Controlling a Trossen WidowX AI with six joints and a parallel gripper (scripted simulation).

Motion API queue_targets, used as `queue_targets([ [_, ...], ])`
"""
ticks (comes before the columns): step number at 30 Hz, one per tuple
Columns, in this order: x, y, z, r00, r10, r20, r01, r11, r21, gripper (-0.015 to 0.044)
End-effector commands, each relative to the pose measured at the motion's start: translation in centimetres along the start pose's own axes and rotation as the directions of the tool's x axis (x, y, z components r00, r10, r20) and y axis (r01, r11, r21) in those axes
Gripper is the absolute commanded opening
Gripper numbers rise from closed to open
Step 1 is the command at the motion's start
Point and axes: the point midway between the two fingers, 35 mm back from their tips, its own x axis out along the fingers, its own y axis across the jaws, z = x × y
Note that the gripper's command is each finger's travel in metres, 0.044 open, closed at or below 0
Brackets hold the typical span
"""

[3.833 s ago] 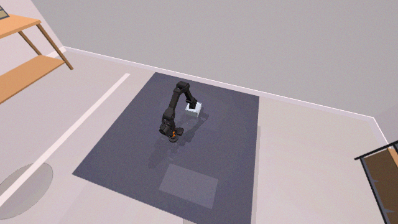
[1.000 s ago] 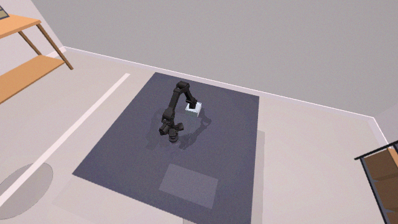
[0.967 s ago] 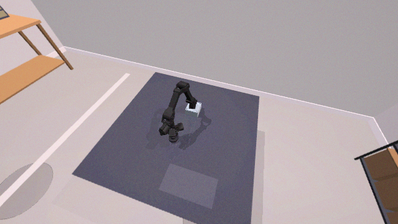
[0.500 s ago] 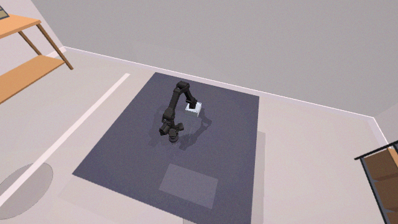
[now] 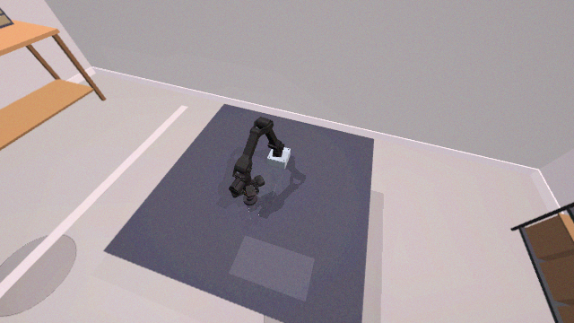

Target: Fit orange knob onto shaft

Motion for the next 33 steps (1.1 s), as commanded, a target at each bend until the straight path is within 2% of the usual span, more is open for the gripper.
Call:
queue_targets([
  [1, -0.06, -0.10, 0.01, 1.000, -0.005, 0.001, 0.005, 1.000, -0.020, 0.0000],
  [24, -0.20, -0.16, 0.07, 1.000, -0.005, 0.001, 0.005, 1.000, -0.020, 0.0000],
  [33, -0.03, -0.13, 0.06, 1.000, -0.005, 0.001, 0.005, 0.974, -0.228, 0.0000],
])
